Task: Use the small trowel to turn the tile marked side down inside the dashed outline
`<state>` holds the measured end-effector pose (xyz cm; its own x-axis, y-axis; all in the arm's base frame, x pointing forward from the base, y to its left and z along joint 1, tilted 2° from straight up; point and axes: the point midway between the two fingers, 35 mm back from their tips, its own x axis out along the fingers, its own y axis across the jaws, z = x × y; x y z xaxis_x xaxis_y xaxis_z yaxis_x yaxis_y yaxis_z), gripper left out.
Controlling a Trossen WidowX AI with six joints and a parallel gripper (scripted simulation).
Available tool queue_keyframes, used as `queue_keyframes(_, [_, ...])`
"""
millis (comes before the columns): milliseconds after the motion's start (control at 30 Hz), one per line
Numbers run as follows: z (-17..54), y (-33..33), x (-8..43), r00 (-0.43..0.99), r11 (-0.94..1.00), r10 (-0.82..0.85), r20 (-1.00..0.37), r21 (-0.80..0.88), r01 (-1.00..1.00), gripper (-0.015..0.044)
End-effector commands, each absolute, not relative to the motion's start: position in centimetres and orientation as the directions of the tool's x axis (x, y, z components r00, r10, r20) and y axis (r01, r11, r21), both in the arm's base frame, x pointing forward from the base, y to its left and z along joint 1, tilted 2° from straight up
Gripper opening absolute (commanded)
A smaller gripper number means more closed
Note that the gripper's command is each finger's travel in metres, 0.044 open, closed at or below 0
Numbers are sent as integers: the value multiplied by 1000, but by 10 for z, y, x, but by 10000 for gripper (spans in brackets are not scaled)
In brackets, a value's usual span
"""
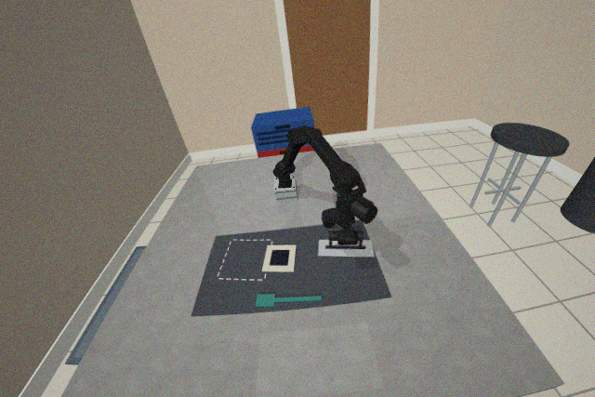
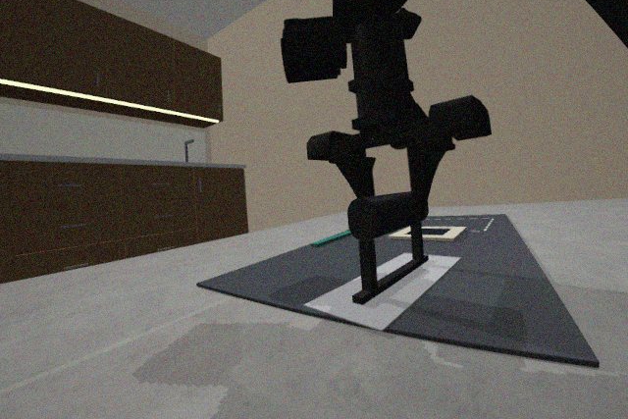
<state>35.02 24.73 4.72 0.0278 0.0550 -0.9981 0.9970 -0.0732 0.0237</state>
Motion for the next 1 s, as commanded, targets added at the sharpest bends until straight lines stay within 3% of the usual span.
queue_keyframes(0, [47,247,350,27,-66,53,-998,24,998,270])
queue_keyframes(467, [47,247,350,27,-66,53,-998,24,998,270])
queue_keyframes(633, [89,243,347,27,-43,53,-998,25,999,270])
queue_keyframes(867, [92,243,346,27,-42,53,-998,25,999,270])
queue_keyframes(967, [103,244,348,38,-49,62,-997,35,998,300])
